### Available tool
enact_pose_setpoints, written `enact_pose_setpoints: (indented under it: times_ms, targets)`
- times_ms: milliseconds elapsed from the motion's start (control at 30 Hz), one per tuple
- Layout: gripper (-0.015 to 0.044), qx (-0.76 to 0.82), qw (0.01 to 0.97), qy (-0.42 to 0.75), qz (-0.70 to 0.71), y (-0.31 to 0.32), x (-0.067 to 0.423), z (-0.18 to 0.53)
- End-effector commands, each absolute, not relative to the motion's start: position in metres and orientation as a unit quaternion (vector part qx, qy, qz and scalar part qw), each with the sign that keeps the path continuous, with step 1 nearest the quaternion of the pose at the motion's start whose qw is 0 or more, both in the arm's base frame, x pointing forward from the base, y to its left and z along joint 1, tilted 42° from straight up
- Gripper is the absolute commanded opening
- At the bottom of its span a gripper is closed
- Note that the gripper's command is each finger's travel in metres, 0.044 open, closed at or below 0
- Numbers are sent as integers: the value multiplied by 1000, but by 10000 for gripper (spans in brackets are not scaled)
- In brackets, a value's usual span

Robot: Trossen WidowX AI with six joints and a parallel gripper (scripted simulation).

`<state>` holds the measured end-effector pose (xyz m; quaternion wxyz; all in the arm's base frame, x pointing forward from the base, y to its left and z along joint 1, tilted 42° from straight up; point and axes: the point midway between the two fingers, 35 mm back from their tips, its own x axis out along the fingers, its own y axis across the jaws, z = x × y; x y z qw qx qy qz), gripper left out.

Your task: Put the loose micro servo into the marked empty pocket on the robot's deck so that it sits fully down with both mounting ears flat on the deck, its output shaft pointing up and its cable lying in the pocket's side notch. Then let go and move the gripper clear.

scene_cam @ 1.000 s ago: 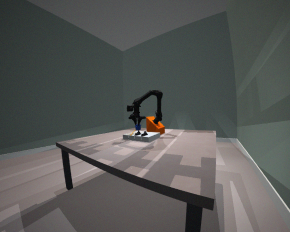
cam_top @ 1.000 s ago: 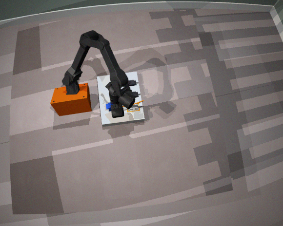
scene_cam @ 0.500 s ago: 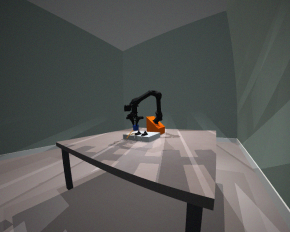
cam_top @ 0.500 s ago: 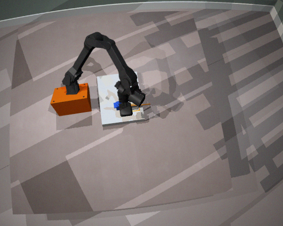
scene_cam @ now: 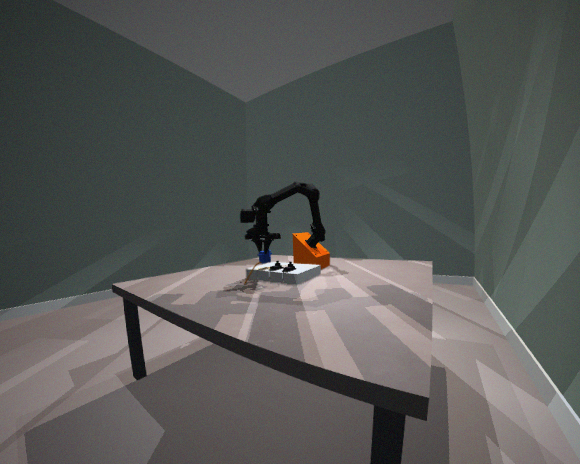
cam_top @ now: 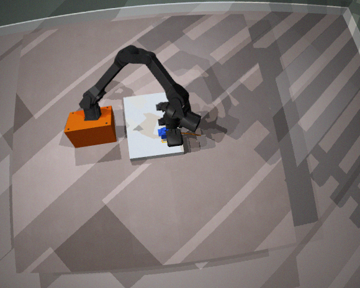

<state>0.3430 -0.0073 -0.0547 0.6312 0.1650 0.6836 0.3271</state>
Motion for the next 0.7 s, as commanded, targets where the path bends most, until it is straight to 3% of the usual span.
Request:
enact_pose_setpoints:
  times_ms: [0, 667]
  targets:
    - [0, 168, 633, 682, 325, -7, 353, -54]
    - [0, 168, 633, 682, 325, 6, 350, -69]
